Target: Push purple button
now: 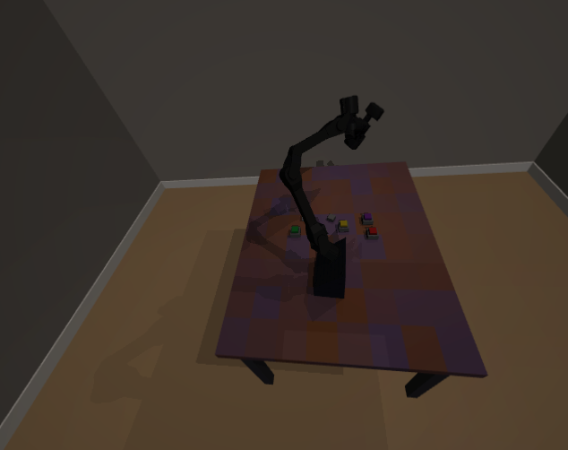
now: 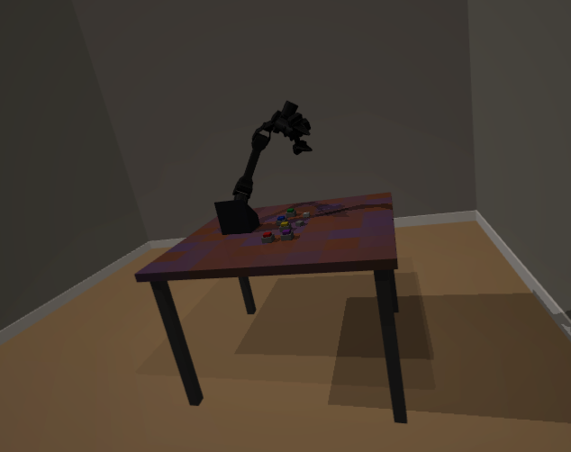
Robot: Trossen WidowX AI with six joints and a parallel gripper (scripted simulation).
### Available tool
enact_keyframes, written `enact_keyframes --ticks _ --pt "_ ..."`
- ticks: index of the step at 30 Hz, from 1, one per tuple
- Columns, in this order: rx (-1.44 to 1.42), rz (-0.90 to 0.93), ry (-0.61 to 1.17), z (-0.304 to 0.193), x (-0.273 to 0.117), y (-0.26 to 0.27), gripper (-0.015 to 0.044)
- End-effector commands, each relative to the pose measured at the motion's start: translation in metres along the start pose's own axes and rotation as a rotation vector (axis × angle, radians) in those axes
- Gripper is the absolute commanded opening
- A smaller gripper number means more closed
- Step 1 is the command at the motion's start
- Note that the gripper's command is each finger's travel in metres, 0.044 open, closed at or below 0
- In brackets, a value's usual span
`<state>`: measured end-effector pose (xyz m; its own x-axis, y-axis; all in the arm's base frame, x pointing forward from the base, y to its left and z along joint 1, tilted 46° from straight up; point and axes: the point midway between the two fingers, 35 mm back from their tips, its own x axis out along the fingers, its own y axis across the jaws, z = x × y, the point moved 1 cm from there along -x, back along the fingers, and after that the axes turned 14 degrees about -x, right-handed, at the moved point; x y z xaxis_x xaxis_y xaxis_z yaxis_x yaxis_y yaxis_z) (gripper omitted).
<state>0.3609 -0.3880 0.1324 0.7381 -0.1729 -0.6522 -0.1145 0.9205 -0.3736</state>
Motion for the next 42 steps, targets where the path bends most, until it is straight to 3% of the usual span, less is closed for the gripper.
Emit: enact_keyframes --ticks 1,7,14,18,23,32,42 --pt "0.095 0.209 0.088 -0.04 0.03 0.055 0.04" --pt "0.281 0.574 0.249 -0.098 0.05 0.156 0.04" --pt "0.508 0.981 0.426 -0.138 0.032 0.261 0.04" --pt "0.513 0.988 0.429 -0.139 0.031 0.263 0.04" --pt "0.513 0.99 0.427 -0.144 0.06 0.314 0.0269" --pt "0.513 0.99 0.427 -0.145 0.061 0.317 0.0032" --pt "0.513 0.99 0.427 -0.145 0.061 0.318 0.002"
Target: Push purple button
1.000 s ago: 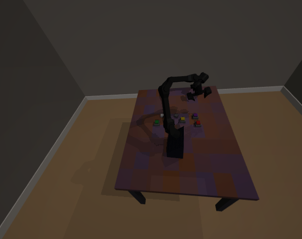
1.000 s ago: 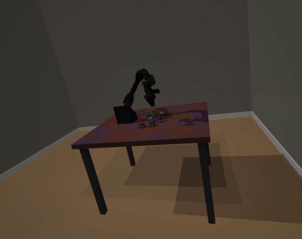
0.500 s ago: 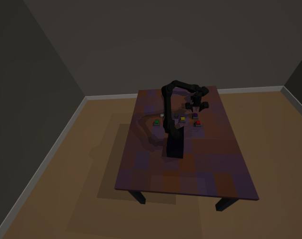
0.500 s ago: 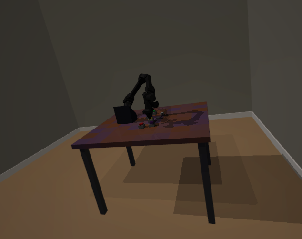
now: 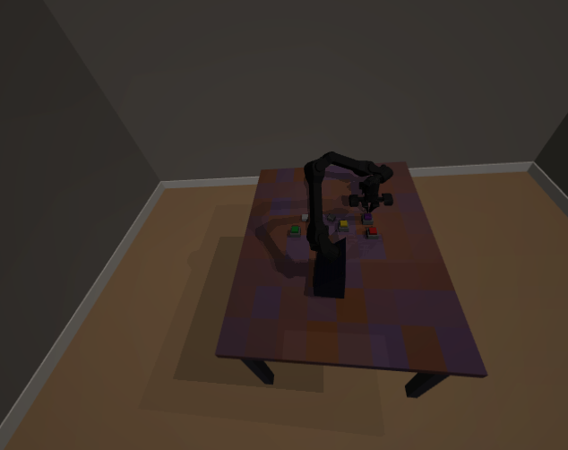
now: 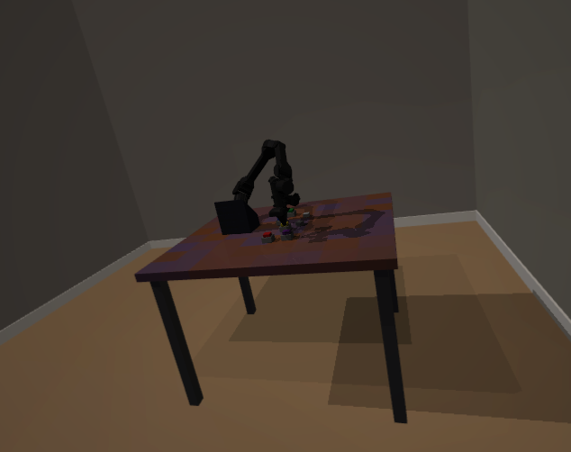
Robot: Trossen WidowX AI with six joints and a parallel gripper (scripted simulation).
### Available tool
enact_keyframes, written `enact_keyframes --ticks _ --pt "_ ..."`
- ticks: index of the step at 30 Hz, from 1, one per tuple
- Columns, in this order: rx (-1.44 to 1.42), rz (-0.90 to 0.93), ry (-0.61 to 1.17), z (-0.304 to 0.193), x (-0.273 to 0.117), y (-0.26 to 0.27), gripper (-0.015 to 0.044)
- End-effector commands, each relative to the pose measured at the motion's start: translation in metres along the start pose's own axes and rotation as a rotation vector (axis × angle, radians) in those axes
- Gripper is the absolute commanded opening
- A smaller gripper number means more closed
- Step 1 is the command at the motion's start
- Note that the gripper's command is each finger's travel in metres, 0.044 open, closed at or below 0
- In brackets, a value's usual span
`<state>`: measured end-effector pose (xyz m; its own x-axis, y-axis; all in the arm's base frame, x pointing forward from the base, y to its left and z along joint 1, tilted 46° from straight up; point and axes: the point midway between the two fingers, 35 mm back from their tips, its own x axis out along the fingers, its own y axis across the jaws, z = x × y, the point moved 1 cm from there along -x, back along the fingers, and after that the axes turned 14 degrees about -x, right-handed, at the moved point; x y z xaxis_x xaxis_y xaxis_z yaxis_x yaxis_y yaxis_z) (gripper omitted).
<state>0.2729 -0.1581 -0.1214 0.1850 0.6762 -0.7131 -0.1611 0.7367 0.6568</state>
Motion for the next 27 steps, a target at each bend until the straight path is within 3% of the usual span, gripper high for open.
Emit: enact_keyframes --ticks 1,27 --pt "0.003 0.003 -0.003 0.0 0.003 0.0 0.002" --pt "0.003 0.004 -0.003 0.001 0.035 0.001 0.002"
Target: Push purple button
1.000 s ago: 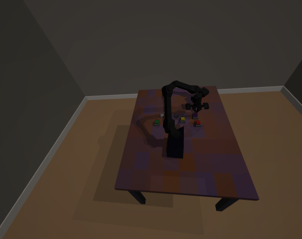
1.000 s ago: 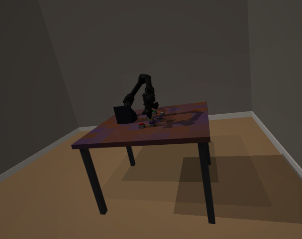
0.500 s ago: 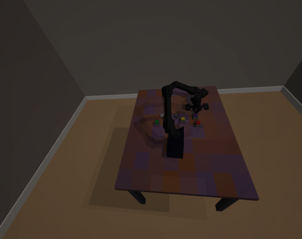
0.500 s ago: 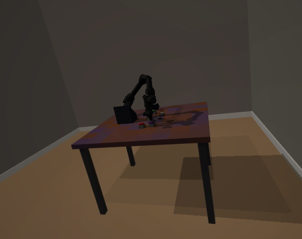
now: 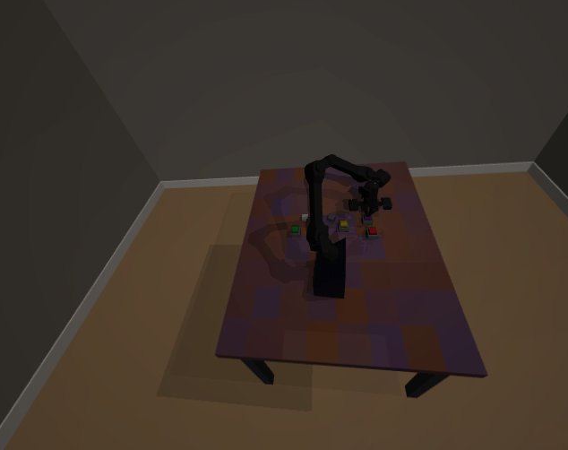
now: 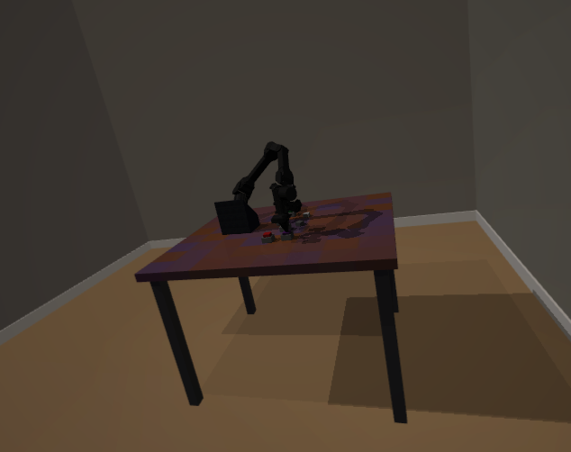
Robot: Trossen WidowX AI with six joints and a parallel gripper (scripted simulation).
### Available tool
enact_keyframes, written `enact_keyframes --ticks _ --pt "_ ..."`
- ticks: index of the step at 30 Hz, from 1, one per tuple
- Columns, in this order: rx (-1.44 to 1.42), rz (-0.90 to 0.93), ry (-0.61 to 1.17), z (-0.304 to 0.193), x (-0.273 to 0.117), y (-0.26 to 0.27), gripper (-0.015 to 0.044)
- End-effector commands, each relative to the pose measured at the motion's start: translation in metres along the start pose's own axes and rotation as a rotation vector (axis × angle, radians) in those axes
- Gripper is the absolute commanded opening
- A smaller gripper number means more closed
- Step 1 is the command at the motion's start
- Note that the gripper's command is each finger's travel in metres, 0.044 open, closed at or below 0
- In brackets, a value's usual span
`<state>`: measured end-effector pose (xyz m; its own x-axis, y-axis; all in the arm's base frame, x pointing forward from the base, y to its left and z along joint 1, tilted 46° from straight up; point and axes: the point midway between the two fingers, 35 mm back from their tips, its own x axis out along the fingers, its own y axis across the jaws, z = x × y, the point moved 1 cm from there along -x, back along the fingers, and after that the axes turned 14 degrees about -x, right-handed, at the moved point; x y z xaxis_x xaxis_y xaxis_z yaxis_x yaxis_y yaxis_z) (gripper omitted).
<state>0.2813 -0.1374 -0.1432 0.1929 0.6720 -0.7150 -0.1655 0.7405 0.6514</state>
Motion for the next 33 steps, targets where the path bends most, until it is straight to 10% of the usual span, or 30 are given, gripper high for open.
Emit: enact_keyframes --ticks 1,24,33 --pt "0.009 0.01 0.004 -0.002 0.004 0.002 0.002" --pt "0.009 0.008 0.005 -0.002 -0.031 0.001 0.002" --pt "-0.052 -0.036 0.014 0.051 -0.05 0.075 0.0256"
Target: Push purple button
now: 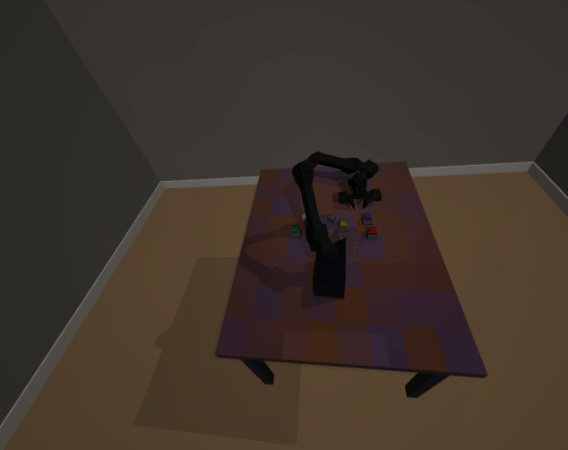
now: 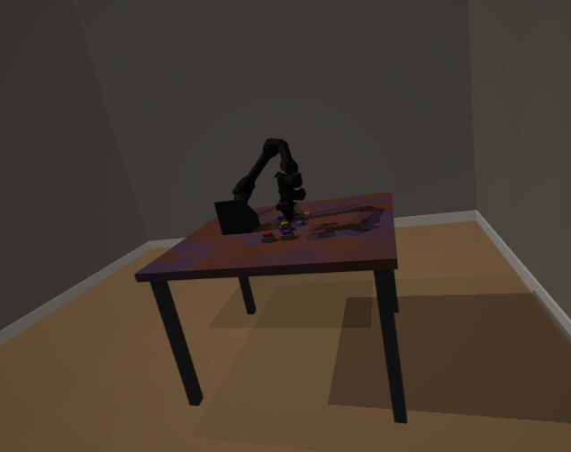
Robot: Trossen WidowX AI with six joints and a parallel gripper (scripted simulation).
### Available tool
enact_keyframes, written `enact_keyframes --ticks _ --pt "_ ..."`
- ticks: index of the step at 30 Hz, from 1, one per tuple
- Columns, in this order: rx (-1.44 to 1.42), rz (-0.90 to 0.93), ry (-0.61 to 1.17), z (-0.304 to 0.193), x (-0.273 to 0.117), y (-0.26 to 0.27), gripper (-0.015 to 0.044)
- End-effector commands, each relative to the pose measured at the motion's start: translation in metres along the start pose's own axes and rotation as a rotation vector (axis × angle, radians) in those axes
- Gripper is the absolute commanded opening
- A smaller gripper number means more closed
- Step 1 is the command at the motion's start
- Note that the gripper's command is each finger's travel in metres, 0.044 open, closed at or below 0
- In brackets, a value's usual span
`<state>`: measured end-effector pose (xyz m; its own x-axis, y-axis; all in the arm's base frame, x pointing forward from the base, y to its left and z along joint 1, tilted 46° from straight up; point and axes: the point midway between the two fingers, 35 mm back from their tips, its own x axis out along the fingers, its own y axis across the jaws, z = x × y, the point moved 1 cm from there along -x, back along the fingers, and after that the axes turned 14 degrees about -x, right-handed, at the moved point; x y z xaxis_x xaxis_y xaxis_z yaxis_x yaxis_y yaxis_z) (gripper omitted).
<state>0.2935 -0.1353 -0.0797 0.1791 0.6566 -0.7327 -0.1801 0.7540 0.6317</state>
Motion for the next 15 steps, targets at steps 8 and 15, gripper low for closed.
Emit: enact_keyframes --ticks 8,15 --pt "-0.009 -0.022 -0.008 0.062 -0.035 0.148 0.04" --pt "0.013 0.004 -0.015 0.058 -0.051 0.251 0.04"
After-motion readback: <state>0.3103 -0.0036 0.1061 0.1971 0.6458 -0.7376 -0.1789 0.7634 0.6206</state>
